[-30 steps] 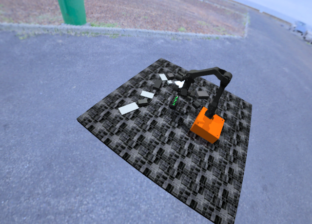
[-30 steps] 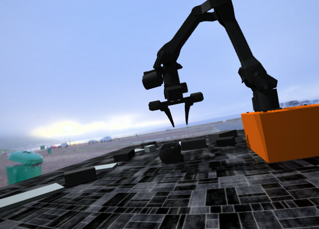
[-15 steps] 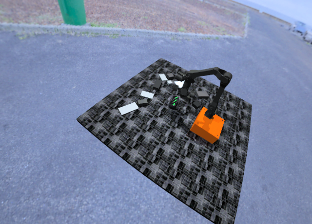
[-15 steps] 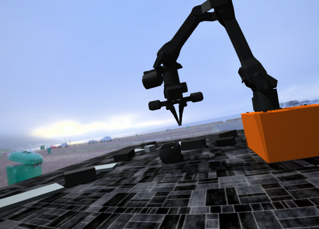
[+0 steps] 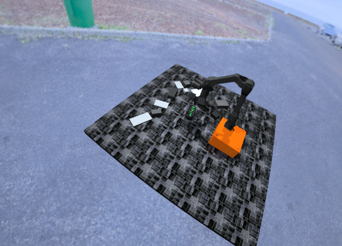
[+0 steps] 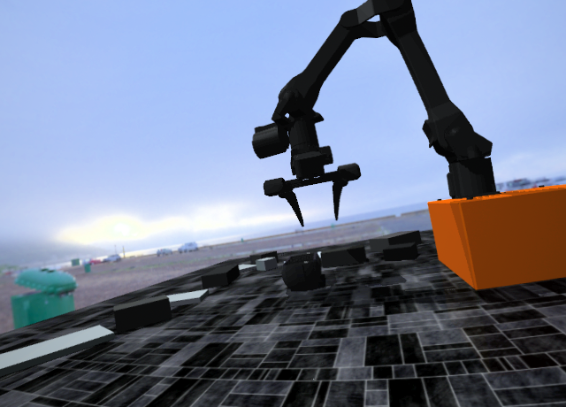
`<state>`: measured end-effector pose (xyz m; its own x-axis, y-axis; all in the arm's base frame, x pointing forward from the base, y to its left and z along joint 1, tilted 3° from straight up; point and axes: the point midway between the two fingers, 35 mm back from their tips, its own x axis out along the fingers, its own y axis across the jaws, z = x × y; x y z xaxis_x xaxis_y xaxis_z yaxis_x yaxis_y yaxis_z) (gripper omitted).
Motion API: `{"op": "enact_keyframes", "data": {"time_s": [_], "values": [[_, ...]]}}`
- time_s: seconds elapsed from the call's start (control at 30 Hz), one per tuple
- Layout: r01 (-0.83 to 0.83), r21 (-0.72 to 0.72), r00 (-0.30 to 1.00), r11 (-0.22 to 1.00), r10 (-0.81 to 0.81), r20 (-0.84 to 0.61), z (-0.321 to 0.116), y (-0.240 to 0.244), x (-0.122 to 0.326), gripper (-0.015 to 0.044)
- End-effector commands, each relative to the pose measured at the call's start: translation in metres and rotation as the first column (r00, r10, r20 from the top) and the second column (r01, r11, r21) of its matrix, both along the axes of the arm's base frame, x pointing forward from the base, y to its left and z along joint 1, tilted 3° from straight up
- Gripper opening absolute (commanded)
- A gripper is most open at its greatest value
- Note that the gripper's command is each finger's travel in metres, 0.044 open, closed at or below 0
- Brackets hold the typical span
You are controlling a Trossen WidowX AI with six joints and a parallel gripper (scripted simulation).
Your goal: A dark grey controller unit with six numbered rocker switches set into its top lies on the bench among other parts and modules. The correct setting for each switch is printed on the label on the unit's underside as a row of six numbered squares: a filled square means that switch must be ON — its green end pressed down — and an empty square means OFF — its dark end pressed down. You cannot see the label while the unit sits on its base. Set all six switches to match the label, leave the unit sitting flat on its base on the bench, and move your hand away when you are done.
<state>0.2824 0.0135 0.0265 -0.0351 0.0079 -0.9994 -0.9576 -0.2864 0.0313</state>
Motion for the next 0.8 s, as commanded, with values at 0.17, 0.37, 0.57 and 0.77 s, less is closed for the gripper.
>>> {"op": "enact_keyframes", "data": {"time_s": [0.17, 0.37, 0.57, 0.77], "values": [[-0.001, 0.0, 1.0, 1.0, 0.001, -0.008, 0.0, 0.002, 0.004, 0.0387], [-0.005, -0.01, 0.997, 1.0, 0.004, -0.083, -0.007, 0.022, 0.034, 0.023], [-0.01, -0.028, 0.987, 1.0, 0.006, -0.16, -0.02, 0.045, 0.059, 0.0072], [-0.019, -0.055, 0.972, 0.998, 0.005, -0.233, -0.04, 0.07, 0.079, 0.0]]}}
